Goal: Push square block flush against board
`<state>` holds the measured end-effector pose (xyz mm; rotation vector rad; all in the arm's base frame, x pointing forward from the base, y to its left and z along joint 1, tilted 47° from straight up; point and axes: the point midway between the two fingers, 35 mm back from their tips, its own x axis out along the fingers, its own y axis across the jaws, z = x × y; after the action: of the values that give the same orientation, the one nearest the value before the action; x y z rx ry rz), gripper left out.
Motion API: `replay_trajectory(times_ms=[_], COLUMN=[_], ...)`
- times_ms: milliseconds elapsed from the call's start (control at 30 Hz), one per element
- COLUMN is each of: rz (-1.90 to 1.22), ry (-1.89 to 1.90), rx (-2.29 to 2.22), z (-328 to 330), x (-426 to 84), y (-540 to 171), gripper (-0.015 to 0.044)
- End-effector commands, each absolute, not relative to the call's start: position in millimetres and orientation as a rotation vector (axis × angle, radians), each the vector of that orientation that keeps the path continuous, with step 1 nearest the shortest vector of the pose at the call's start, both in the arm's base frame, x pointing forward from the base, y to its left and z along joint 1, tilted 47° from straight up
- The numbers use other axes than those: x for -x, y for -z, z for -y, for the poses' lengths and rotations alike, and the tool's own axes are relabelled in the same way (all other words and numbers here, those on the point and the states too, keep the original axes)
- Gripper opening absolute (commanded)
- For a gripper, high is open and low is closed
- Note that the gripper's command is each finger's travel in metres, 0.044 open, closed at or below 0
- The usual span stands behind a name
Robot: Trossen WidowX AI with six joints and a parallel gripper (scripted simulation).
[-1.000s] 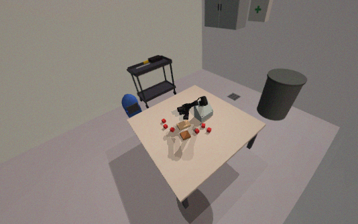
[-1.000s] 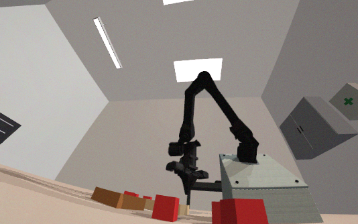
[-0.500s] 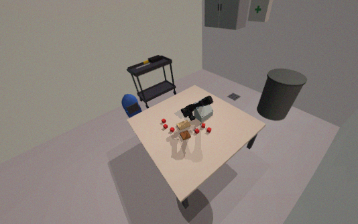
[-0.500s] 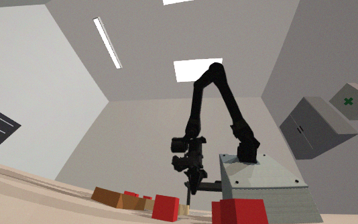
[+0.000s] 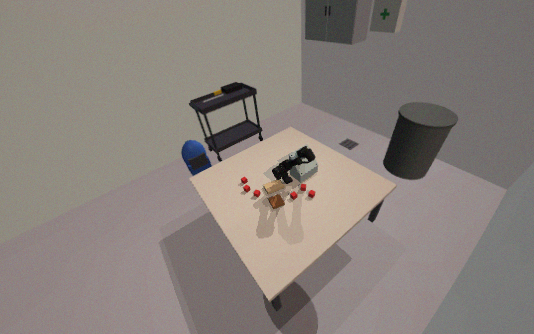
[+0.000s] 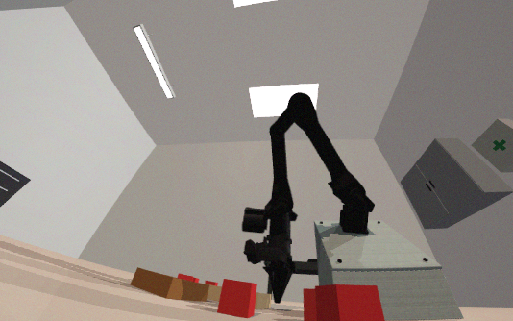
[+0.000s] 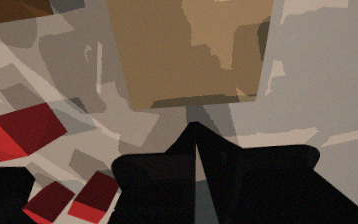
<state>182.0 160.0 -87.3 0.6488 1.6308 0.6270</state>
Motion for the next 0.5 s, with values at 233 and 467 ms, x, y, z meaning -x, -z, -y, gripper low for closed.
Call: replay_trajectory(times_ms=[233, 467], rz=[-1.63, -1.629], ry=[-0.627, -0.628], rx=[-0.663, -0.662], z=[-166, -167], x=[-185, -192], y=[92, 93], gripper=[0.0, 0.0])
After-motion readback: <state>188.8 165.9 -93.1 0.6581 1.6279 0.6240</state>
